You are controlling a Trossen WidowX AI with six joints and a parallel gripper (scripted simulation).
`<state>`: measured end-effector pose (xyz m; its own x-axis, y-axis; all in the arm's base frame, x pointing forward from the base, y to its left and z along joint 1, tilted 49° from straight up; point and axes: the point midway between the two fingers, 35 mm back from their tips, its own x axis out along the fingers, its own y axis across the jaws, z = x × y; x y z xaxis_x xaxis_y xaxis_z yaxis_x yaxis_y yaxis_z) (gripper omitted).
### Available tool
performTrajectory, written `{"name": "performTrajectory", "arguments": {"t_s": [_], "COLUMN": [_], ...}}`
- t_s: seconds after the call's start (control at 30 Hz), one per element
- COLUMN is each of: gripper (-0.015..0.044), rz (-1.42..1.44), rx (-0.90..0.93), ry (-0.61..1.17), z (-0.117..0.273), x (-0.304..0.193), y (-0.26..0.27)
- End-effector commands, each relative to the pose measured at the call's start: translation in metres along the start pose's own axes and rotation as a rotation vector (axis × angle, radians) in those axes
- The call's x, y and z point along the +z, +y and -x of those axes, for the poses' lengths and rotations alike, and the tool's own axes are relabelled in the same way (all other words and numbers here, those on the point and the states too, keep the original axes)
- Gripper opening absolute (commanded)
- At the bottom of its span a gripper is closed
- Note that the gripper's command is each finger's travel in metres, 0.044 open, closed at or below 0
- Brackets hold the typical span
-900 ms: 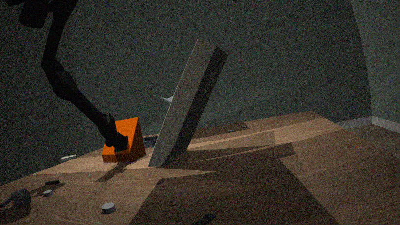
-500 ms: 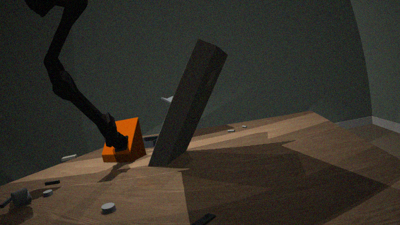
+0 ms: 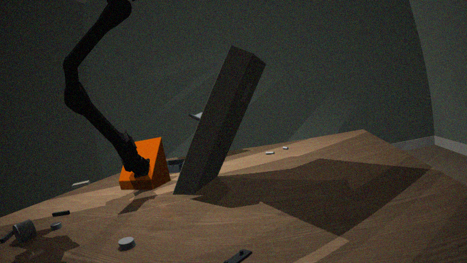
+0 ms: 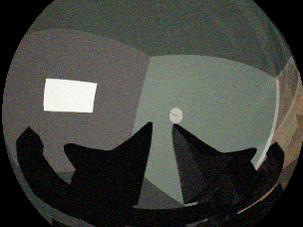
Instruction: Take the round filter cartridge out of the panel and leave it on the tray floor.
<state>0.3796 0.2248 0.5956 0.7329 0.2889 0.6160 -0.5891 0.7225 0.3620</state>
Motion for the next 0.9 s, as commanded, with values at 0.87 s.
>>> {"name": "performTrajectory", "arguments": {"t_s": [0.87], "gripper": [0.0100], "rz": [0.726], "rx": [-1.110], "ry": [0.936], "z": [0.317], "x": [-0.239], "y": [-0.157]}}
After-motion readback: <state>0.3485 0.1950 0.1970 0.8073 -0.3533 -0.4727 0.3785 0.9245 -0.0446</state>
